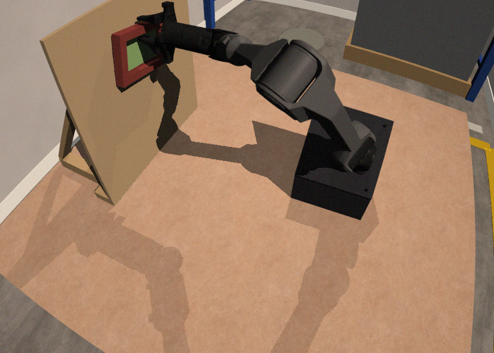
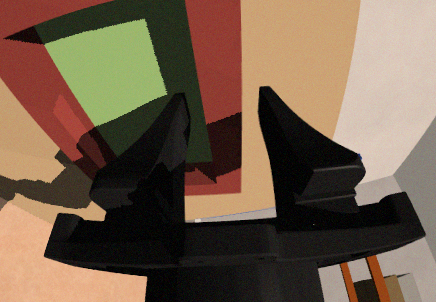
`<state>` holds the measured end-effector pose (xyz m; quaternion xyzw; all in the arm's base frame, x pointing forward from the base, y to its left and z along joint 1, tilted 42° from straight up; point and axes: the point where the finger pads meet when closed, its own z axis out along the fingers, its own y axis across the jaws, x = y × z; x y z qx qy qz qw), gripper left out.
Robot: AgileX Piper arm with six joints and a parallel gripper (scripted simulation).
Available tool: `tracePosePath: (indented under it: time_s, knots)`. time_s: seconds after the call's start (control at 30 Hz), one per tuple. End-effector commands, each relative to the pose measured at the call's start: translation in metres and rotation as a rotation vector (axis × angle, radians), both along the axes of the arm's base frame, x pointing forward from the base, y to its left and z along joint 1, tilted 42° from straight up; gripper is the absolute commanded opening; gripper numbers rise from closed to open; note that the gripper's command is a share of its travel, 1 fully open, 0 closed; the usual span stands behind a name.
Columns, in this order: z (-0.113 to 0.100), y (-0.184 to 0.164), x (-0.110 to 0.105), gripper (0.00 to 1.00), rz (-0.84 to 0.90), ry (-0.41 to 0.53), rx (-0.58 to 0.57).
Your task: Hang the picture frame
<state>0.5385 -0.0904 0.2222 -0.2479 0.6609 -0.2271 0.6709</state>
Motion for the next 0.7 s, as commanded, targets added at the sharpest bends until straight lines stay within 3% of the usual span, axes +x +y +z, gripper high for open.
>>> tracePosePath:
  time_s: [0.0, 0.3, 0.33, 0.67]
  knots:
    - [-0.0004, -0.0006, 0.0006, 0.63, -0.002, 0.001, 0.002]
    - [-0.0004, -0.0006, 0.0006, 0.63, -0.002, 0.001, 0.002]
    - [-0.0004, -0.0006, 0.0006, 0.0, -0.002, 0.001, 0.002]
    - [-0.0004, -0.0006, 0.0006, 0.0, -0.002, 0.001, 0.002]
